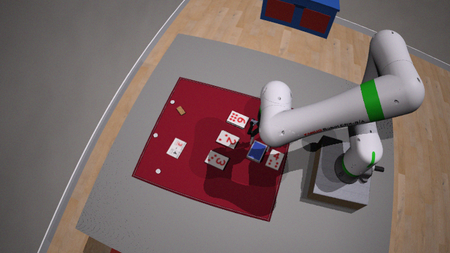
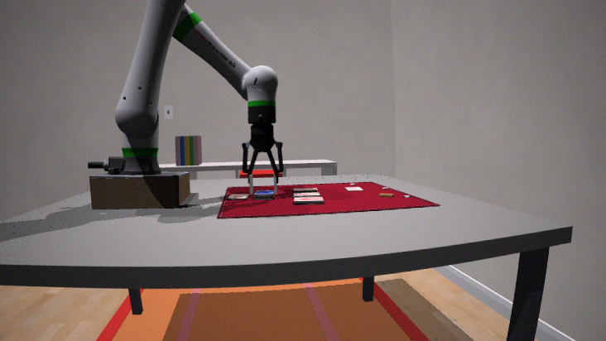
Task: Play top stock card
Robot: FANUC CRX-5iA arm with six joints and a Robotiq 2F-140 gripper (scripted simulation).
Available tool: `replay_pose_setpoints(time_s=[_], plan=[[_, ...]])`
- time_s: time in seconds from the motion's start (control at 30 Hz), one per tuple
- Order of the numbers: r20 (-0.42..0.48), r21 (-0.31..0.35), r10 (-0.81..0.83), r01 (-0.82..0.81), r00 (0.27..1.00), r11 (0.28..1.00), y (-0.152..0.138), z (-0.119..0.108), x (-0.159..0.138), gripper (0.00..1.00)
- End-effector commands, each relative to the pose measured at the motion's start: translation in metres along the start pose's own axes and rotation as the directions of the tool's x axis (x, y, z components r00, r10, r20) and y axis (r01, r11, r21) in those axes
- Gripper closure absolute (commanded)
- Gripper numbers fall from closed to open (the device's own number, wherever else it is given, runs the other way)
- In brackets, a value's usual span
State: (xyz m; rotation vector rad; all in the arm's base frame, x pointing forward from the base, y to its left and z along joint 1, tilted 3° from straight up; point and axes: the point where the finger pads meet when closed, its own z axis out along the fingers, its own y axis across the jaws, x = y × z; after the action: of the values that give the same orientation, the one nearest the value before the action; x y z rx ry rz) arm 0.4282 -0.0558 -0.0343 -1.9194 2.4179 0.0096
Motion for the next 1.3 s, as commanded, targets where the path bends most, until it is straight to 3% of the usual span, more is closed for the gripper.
replay_pose_setpoints(time_s=[0.0,0.2,0.23,1.27], plan=[[0.000,0.000,0.000,0.000,1.000,1.000,-0.0002,-0.0001,0.0000,0.50],[0.000,0.000,0.000,0.000,1.000,1.000,-0.0002,-0.0001,0.0000,0.50],[0.000,0.000,0.000,0.000,1.000,1.000,-0.0002,-0.0001,0.0000,0.57],[0.000,0.000,0.000,0.000,1.000,1.000,-0.0002,-0.0001,0.0000,0.57]])
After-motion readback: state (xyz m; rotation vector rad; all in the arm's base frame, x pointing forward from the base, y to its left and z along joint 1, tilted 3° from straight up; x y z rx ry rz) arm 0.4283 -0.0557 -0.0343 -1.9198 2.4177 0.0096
